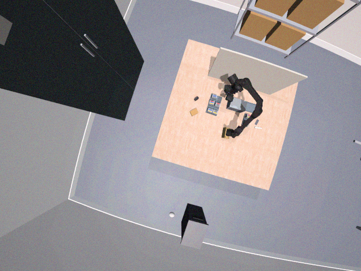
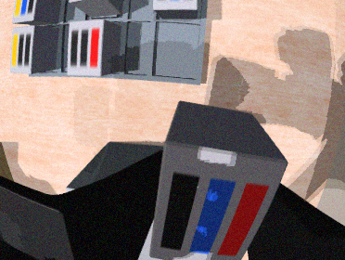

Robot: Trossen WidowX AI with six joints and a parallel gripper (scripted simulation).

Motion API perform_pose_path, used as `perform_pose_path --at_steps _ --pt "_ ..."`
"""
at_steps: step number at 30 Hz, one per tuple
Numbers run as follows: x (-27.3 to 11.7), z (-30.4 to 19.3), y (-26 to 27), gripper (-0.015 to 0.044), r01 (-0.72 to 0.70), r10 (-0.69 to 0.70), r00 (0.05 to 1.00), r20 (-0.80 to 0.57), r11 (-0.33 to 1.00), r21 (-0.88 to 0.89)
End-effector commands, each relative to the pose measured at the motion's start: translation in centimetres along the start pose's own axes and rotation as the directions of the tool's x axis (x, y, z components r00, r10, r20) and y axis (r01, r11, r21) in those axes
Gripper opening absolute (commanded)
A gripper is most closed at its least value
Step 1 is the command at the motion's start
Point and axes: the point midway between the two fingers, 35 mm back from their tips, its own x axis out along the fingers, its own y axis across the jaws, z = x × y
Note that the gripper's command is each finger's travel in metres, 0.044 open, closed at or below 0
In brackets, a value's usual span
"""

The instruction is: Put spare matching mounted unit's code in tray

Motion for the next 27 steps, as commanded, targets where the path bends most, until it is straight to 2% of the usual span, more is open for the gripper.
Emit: perform_pose_path --at_steps 1,14,27 --pt "-0.1 -3.6 -1.5 0.0000 -0.003 0.003 1.000 0.000 1.000 -0.009" --pt "-0.5 -13.7 -4.0 0.0000 0.001 -0.001 1.000 0.006 1.000 -0.010" --pt "-0.4 -24.0 -3.6 0.0000 0.005 -0.005 1.000 -0.017 1.000 -0.006"
